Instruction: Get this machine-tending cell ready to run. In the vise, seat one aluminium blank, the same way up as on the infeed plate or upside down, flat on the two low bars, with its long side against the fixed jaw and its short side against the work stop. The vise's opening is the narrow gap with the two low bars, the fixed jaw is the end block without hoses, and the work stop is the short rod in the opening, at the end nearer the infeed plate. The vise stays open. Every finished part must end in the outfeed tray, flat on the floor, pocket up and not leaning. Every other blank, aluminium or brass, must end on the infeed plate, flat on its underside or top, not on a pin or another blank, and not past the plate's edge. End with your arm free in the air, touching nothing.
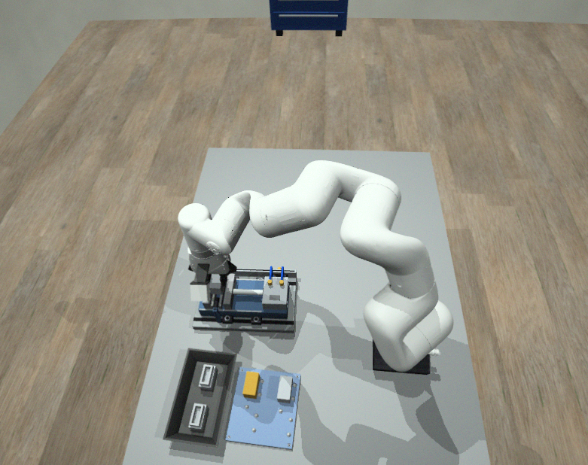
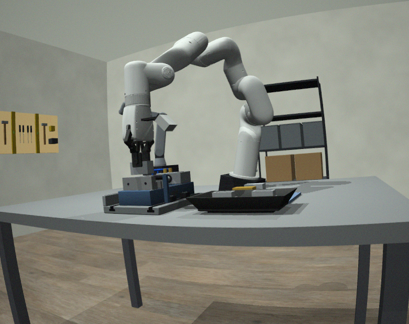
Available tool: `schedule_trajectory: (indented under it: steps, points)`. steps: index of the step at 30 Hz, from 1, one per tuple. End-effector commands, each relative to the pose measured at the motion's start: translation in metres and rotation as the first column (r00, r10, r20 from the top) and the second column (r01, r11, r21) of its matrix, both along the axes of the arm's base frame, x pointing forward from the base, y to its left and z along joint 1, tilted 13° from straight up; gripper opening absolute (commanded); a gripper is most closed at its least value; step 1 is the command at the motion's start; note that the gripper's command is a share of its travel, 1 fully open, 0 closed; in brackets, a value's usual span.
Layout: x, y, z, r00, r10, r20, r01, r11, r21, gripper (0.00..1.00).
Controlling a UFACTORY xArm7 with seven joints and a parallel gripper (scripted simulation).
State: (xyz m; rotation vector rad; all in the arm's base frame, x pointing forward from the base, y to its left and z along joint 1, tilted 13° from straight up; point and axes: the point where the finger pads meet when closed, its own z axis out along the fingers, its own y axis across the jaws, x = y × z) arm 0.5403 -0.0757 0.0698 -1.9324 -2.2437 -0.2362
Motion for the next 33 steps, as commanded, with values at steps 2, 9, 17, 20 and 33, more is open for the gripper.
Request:
schedule_trajectory:
  steps: [2,9,17,20,33]
  points:
    - [0.0015,-0.0008,0.0016,1.000,-0.001,0.005,0.001,1.000,-0.002,0.00]
    - [0.0015,-0.0007,0.0009,1.000,-0.001,0.005,0.001,1.000,-0.002,0.00]
    - [0.0015,-0.0003,-0.0009,1.000,-0.001,0.005,0.001,1.000,-0.002,0.00]
    - [0.0015,-0.0001,-0.0018,1.000,-0.001,0.005,0.001,1.000,-0.002,0.00]
    - [0.0014,0.0009,-0.0057,1.000,-0.001,0.005,0.001,1.000,-0.002,0.00]
